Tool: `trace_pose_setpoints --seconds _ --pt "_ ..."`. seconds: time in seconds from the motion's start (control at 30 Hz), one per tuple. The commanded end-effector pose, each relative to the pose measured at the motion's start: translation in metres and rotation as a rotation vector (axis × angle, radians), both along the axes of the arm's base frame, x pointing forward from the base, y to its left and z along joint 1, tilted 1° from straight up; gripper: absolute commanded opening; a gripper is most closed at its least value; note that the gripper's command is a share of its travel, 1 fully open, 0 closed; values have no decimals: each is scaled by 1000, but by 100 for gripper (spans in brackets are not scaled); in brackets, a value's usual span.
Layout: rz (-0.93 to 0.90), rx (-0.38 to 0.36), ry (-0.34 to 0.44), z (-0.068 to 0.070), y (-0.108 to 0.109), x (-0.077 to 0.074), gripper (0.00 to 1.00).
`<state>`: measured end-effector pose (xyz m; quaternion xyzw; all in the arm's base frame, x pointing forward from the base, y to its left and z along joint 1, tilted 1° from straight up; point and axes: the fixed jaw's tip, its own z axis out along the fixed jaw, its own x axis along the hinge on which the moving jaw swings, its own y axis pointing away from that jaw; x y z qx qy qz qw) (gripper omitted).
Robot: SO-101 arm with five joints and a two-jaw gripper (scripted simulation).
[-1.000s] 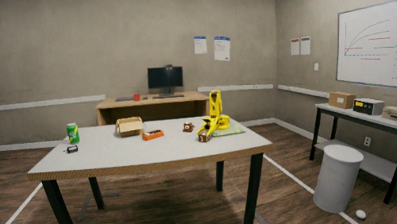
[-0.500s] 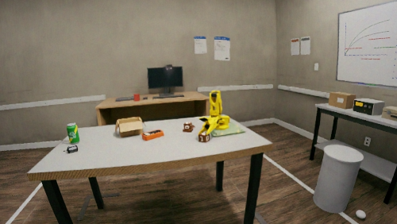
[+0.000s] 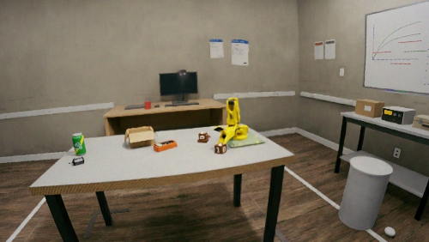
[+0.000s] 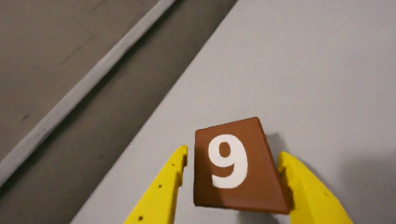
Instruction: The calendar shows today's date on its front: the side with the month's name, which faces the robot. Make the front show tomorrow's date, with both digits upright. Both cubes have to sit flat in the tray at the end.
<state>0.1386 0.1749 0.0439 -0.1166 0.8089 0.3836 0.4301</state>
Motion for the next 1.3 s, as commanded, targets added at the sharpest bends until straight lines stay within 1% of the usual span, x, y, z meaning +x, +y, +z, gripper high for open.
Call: trace_pose_setpoints --seconds 0.0,0.7,0.8,0.93,1.03,1.17,1.23,1.27 --pt "-72 203 180 10 -7 -7 36" --pt "-72 203 180 10 -7 -7 36" --pt "-71 206 177 12 -7 -7 36" --pt "-63 221 161 21 -4 -5 36" --pt "-52 238 139 34 -2 -3 36" --pt "-34 260 102 57 1 -1 35" --pt "-34 260 102 57 1 -1 35" --pt "-30 264 93 63 2 0 35"
